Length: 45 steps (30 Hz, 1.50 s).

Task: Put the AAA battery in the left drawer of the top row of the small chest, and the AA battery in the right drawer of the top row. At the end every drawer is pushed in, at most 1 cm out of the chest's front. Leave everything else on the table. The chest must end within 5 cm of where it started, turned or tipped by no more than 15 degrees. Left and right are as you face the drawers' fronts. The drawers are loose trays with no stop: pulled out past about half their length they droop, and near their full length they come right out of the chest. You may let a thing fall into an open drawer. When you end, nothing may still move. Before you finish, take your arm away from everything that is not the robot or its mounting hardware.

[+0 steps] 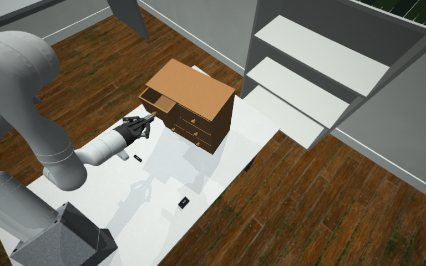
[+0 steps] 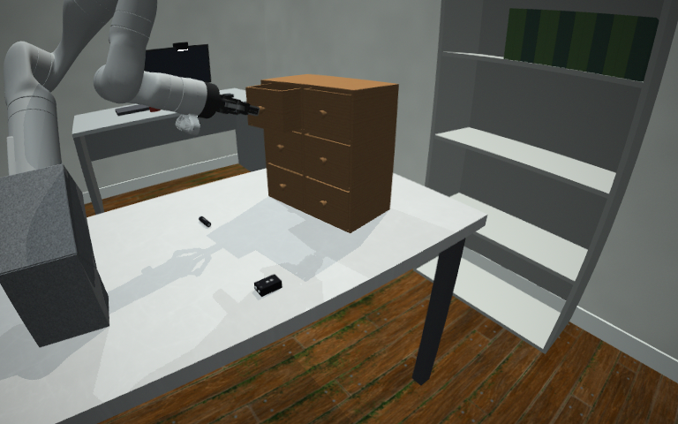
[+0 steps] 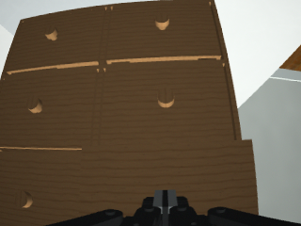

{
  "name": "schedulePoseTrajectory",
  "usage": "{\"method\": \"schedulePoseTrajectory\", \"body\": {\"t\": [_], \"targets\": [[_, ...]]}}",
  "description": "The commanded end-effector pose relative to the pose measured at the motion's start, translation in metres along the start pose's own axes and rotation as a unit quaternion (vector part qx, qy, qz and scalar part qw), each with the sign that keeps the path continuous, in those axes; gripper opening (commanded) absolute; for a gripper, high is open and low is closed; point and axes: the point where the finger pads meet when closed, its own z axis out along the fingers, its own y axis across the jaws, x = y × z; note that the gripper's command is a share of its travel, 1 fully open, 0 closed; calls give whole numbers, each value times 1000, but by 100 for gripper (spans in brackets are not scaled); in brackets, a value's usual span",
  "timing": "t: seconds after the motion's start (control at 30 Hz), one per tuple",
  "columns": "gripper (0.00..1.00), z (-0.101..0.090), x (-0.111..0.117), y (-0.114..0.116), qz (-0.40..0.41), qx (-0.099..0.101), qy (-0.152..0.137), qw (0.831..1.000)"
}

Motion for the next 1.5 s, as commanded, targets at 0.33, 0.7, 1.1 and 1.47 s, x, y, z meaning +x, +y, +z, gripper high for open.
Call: {"method": "schedulePoseTrajectory", "body": {"t": [0.33, 0.7, 1.1, 1.47], "targets": [[0, 19, -9, 3, -5, -4, -1, 1000], [0, 35, -15, 3, -5, -4, -1, 1000], [0, 45, -18, 3, -5, -4, -1, 1000], [0, 49, -20, 3, -5, -4, -1, 1000]]}}
